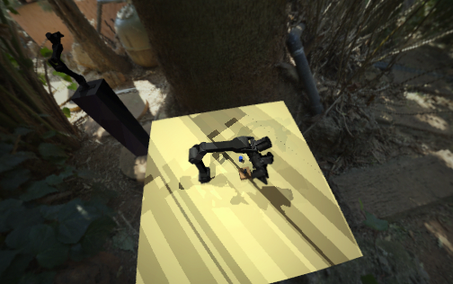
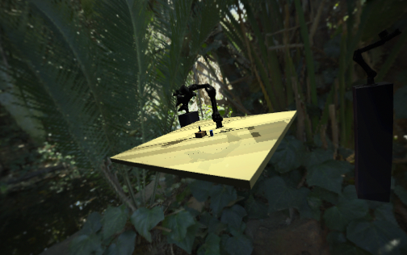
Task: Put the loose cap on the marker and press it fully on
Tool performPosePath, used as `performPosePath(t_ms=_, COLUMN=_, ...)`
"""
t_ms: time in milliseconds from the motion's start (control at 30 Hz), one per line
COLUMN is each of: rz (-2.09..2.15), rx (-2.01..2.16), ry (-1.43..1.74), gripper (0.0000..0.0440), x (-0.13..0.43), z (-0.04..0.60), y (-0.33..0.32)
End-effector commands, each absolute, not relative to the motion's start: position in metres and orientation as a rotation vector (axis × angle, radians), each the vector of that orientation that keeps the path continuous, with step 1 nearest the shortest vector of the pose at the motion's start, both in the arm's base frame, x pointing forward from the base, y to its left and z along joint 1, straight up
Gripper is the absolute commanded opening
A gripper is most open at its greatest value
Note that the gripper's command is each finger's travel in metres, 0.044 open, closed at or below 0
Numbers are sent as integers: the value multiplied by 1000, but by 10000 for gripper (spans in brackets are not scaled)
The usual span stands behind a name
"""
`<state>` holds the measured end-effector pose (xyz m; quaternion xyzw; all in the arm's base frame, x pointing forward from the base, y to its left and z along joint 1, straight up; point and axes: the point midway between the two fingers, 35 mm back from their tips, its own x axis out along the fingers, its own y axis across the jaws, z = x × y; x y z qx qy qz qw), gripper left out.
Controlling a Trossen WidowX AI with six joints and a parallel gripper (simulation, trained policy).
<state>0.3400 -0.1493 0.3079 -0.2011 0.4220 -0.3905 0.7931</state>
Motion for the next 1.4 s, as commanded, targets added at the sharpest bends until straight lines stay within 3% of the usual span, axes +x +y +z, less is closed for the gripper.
performPosePath(t_ms=0, rz=-809, rx=-411, ry=920, gripper=314, x=345, z=300, y=-141)
performPosePath(t_ms=1367, rz=-544, rx=-180, ry=1149, gripper=323, x=365, z=213, y=-44)
